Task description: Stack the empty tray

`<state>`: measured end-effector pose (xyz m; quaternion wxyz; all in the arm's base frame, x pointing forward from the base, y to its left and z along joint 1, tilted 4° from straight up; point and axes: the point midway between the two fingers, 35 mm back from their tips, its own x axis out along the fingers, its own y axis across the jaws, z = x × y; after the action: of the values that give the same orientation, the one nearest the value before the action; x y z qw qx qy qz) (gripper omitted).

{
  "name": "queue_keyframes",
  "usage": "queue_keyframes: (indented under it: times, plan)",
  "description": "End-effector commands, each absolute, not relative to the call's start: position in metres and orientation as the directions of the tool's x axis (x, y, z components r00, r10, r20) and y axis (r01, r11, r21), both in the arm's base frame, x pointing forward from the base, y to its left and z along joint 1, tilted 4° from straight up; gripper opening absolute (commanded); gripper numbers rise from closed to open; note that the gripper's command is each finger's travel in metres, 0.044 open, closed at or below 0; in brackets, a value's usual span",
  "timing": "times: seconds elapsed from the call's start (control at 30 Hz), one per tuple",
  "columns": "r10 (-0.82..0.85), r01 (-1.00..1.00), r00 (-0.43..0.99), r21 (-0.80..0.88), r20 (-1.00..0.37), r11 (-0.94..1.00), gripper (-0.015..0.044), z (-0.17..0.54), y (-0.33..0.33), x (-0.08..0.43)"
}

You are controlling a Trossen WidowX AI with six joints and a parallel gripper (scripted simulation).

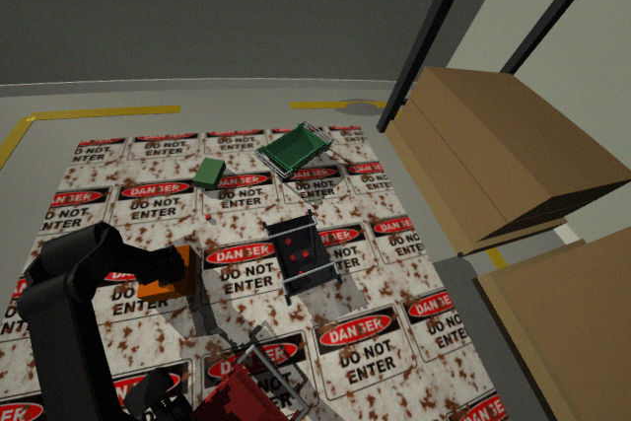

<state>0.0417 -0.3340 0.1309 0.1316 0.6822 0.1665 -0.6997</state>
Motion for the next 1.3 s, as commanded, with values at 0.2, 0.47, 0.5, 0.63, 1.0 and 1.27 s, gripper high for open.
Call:
queue_keyframes:
  times: [0.2, 0.47, 0.5, 0.63, 1.0, 1.27]
  plan:
    - [0.025, 0.508, -0.029, -0.036, -0.999, -0.861, 0.0, 0.135, -0.329, 0.083]
    - [0.023, 0.582, -0.025, -0.033, -0.999, -0.813, 0.0, 0.135, -0.32, 0.115]
    - [0.023, 0.591, -0.025, -0.033, -0.999, -0.806, 0.0, 0.135, -0.318, 0.119]
    - [0.022, 0.626, -0.023, -0.032, -0.999, -0.779, 0.0, 0.135, -0.312, 0.134]
    - [0.022, 0.716, -0.018, -0.029, -1.0, -0.697, 0.0, 0.136, -0.291, 0.175]
    - [0.023, 0.775, -0.015, -0.026, -1.0, -0.631, 0.0, 0.136, -0.273, 0.202]
